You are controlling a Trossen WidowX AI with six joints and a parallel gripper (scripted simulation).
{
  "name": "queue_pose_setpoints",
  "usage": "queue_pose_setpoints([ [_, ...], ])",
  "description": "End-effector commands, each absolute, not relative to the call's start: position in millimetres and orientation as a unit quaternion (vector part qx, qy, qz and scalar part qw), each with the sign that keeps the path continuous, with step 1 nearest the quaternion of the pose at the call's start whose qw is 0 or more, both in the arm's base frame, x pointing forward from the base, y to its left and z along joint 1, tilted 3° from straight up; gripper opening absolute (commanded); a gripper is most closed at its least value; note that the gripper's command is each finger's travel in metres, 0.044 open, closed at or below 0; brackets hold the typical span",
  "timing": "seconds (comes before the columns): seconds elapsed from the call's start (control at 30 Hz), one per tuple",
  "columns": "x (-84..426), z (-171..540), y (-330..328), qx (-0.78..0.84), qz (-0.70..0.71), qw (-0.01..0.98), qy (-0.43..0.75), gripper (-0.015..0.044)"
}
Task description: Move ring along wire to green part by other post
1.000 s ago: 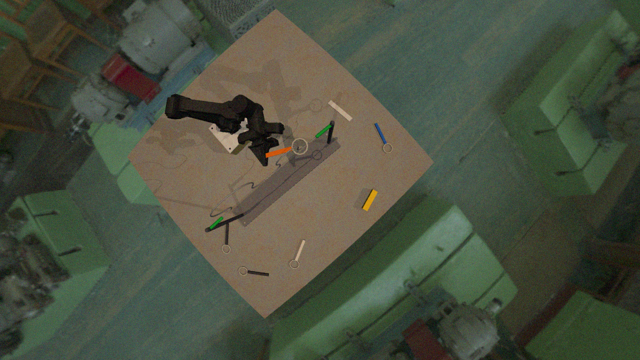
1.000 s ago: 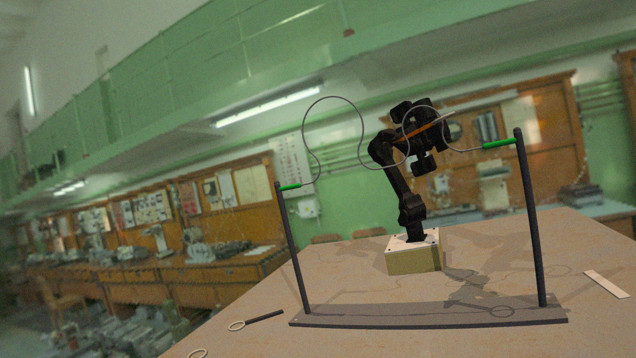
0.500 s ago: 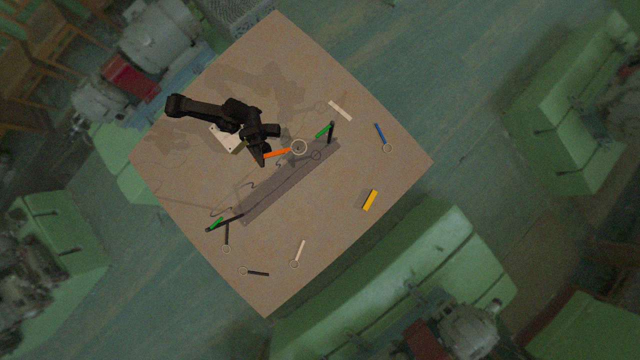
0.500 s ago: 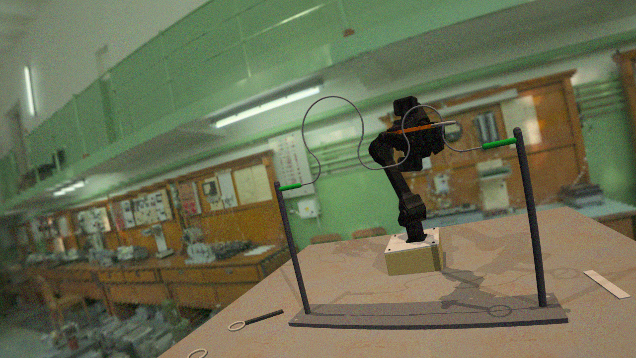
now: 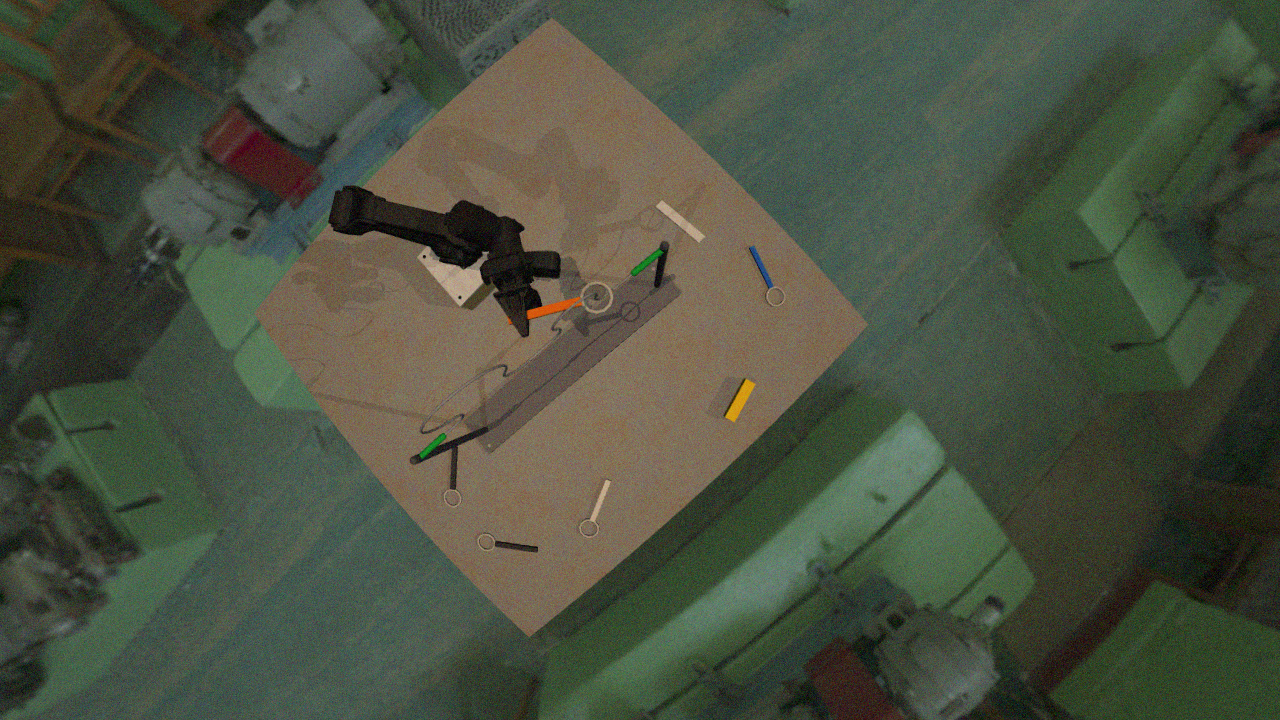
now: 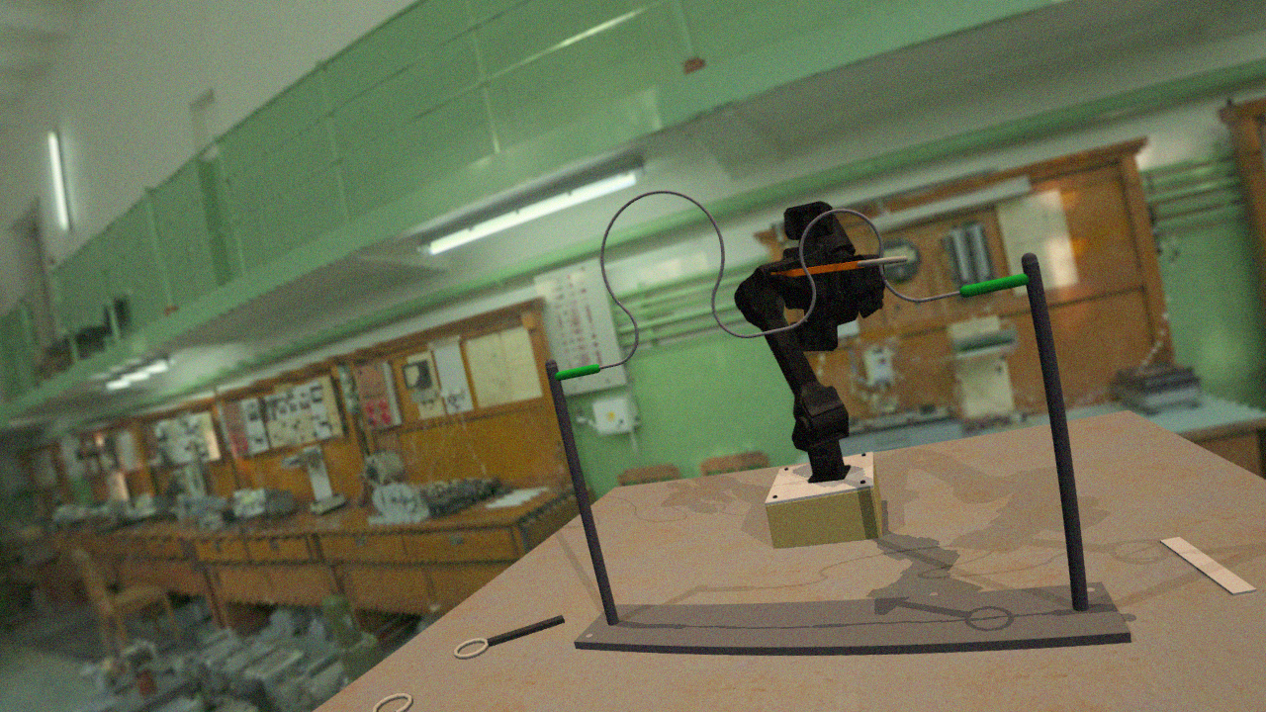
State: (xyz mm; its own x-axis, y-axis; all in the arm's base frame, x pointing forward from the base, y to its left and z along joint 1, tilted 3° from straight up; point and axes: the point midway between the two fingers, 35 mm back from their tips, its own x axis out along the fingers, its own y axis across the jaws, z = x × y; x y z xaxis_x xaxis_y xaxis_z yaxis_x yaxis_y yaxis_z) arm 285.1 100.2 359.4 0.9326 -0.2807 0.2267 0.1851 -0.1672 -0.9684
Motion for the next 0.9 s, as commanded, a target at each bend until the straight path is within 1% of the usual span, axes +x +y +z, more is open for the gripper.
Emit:
queue_pose_setpoints([
  [0.0, 285, 351, 98, -0.730, -0.179, 0.659, 0.036, -0.0150],
  [0.37, 281, 319, 100, -0.664, -0.180, 0.722, 0.075, -0.0150],
  [0.6, 278, 312, 102, -0.645, -0.183, 0.737, 0.091, -0.0150],
  [0.87, 277, 292, 107, -0.596, -0.173, 0.776, 0.110, -0.0150],
])
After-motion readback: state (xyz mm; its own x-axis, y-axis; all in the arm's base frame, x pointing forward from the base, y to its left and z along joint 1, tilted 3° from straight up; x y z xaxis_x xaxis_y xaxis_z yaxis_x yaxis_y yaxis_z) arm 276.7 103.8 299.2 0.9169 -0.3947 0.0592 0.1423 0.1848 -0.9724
